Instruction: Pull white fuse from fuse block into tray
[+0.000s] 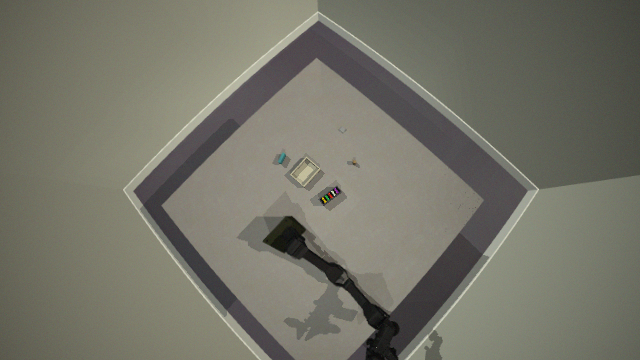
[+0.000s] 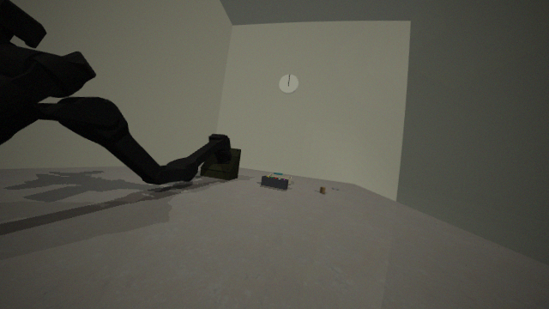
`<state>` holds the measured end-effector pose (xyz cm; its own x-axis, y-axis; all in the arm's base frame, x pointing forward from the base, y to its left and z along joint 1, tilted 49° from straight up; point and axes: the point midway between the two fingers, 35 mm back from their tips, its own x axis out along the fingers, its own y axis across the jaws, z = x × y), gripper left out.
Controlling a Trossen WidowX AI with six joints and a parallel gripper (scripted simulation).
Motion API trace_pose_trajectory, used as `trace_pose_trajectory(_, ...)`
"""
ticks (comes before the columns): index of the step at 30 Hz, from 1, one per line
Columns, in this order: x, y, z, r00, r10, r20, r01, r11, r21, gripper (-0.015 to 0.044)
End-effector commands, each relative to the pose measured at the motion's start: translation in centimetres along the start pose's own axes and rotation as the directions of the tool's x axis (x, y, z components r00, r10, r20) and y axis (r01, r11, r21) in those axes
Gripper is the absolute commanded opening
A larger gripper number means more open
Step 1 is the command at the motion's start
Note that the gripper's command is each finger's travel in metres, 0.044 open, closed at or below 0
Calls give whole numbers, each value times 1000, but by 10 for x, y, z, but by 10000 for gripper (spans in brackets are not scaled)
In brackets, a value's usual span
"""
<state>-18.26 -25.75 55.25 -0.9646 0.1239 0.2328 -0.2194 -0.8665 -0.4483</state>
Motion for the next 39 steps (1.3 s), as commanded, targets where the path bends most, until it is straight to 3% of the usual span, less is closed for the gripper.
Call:
trace_pose_trajectory(1, 0, -3, 0, 1000, -5, 4, 5, 1000, 5, 95)
trace_pose_trajectory(2, 2, -11, 1, 1000, -20, 15, 20, 1000, 21, 74)
trace_pose_trajectory(16, 14, -190, -16, 907, -414, 82, 377, 883, 280, 74)
trace_pose_trajectory(26, -24, -322, -66, 678, -735, 5, 693, 641, 331, 74)
trace_pose_trajectory(32, -46, -358, -86, 576, -817, -33, 779, 537, 324, 74)
trace_pose_trajectory(39, -106, -425, -130, 332, -935, -122, 924, 296, 240, 74)
